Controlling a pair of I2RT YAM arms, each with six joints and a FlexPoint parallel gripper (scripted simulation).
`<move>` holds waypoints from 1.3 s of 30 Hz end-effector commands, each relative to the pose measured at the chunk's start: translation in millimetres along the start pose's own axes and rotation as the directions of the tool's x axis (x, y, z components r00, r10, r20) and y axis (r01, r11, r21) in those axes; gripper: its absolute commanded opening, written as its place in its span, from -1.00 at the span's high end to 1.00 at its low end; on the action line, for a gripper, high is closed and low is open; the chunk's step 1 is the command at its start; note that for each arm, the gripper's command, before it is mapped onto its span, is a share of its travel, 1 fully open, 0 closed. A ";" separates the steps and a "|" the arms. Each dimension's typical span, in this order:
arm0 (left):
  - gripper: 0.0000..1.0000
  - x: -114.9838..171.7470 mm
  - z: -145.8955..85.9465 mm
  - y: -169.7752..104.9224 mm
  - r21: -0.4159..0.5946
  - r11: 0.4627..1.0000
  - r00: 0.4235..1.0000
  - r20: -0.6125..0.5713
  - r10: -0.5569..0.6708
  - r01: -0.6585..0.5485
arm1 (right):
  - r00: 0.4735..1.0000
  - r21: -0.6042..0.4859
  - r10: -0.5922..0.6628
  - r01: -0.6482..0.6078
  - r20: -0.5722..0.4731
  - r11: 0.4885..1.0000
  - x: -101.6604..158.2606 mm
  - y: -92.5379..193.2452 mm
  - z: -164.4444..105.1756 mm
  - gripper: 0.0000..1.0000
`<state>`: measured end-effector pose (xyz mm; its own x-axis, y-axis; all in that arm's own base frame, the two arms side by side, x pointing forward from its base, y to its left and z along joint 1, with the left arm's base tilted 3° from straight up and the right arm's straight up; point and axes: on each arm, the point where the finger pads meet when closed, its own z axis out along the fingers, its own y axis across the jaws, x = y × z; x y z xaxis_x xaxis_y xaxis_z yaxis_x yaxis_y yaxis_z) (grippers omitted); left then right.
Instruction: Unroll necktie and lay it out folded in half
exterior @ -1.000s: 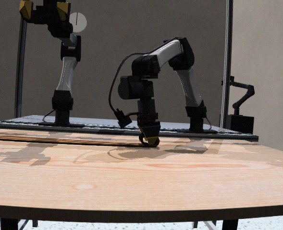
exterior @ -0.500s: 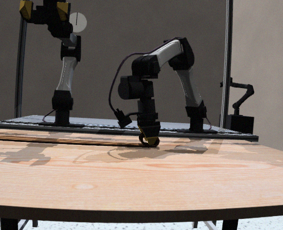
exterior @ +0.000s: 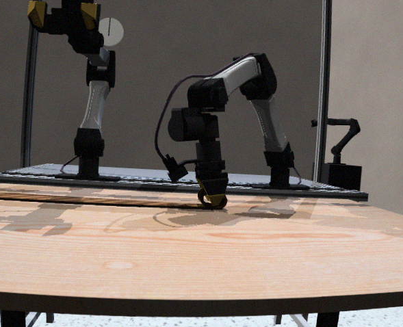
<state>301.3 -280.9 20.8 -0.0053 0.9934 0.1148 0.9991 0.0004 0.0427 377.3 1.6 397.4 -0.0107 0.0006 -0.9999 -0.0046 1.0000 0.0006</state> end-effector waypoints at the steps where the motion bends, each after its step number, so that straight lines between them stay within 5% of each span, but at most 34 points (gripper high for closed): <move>1: -0.41 2.7 6.5 -4.9 0.009 1.000 1.000 -0.025 0.012 -0.012 | 1.000 0.000 0.000 0.000 -0.001 1.000 0.1 0.0 0.0 -1.00; 17: 0.08 2.7 6.5 -4.9 0.009 1.000 1.000 -0.025 0.012 -0.012 | 1.000 0.000 0.000 0.000 -0.001 1.000 0.1 0.0 0.0 -1.00; 22: 0.08 3.3 6.3 -4.9 0.009 1.000 1.000 -0.008 0.012 -0.012 | 1.000 0.000 0.000 0.000 -0.001 1.000 0.1 0.0 0.0 -1.00; 30: 0.08 9.6 5.0 -4.9 0.009 1.000 0.985 0.171 0.010 -0.012 | 1.000 0.000 0.000 0.000 -0.001 1.000 0.1 0.0 0.0 -1.00; 39: 0.08 18.9 3.1 -4.9 0.009 1.000 0.906 0.422 0.007 -0.012 | 1.000 0.000 0.000 0.000 -0.001 1.000 0.1 0.0 0.0 -1.00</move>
<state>294.5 -250.4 12.6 -0.0190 0.9877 -0.1550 0.9998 0.0205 0.0077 377.3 1.6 397.4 -0.0107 0.0006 -0.9999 -0.0046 1.0000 0.0006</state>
